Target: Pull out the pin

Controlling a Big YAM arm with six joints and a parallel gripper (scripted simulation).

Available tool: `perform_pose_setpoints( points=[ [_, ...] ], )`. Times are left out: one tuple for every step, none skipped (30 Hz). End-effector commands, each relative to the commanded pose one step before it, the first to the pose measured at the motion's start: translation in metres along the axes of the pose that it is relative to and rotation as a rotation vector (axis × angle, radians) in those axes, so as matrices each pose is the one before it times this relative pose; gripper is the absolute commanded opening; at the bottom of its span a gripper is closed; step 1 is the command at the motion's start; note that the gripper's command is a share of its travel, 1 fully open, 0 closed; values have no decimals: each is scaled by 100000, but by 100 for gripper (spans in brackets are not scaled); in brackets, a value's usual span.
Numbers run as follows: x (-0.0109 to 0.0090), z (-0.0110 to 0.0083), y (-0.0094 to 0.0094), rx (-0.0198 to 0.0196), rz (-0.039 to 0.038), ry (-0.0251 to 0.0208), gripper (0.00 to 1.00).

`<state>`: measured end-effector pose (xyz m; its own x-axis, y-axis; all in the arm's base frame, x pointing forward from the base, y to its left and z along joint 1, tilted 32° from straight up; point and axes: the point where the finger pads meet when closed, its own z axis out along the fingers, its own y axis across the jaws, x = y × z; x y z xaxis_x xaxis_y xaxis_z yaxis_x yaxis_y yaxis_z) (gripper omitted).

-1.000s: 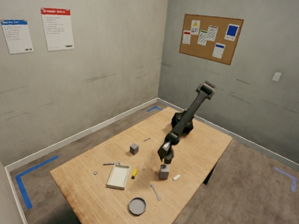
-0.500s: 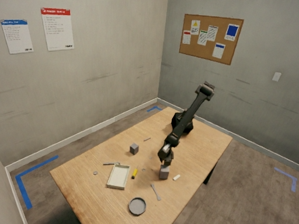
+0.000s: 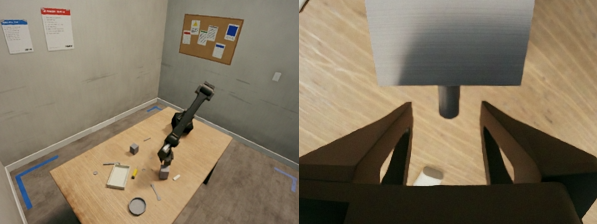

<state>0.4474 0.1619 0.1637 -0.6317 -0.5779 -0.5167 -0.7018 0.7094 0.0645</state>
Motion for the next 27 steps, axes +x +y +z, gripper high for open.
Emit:
perform_pose_setpoints(
  points=[
    [-597, 481, 96, 73, -40, -768, 39],
    [-1, 11, 0, 1, -1, -1, 39],
    [-7, 62, -1, 5, -7, -8, 39],
    [-13, 128, -3, 10, -13, -17, 39],
    [-18, 180, -3, 14, -19, -24, 39],
    [-19, 199, -3, 15, -21, -27, 39],
    [-17, 180, -2, 14, -19, -25, 39],
    [-12, 129, -1, 10, -13, -18, 39],
    [-6, 62, 0, 5, -6, -9, 39],
    [-1, 11, 0, 1, -1, -2, 39],
    [0, 0, 0, 0, 0, 0, 39],
    [0, 0, 0, 0, 0, 0, 39],
    [0, 0, 0, 0, 0, 0, 39],
    [0, 0, 0, 0, 0, 0, 39],
    [0, 0, 0, 0, 0, 0, 39],
    [0, 0, 0, 0, 0, 0, 39],
    [0, 0, 0, 0, 0, 0, 39],
    [0, 0, 0, 0, 0, 0, 39],
    [1, 4, 0, -2, 1, 3, 39],
    [7, 21, 2, -10, 4, 18, 39],
    [14, 43, 5, -21, 8, 37, 39],
    [20, 60, 7, -29, 11, 51, 39],
    [22, 67, 7, -33, 12, 57, 39],
    [20, 60, 7, -29, 11, 51, 39],
    [14, 43, 5, -21, 8, 37, 39],
    [7, 21, 2, -10, 4, 18, 39],
    [1, 4, 0, -2, 1, 3, 39]
  ],
)
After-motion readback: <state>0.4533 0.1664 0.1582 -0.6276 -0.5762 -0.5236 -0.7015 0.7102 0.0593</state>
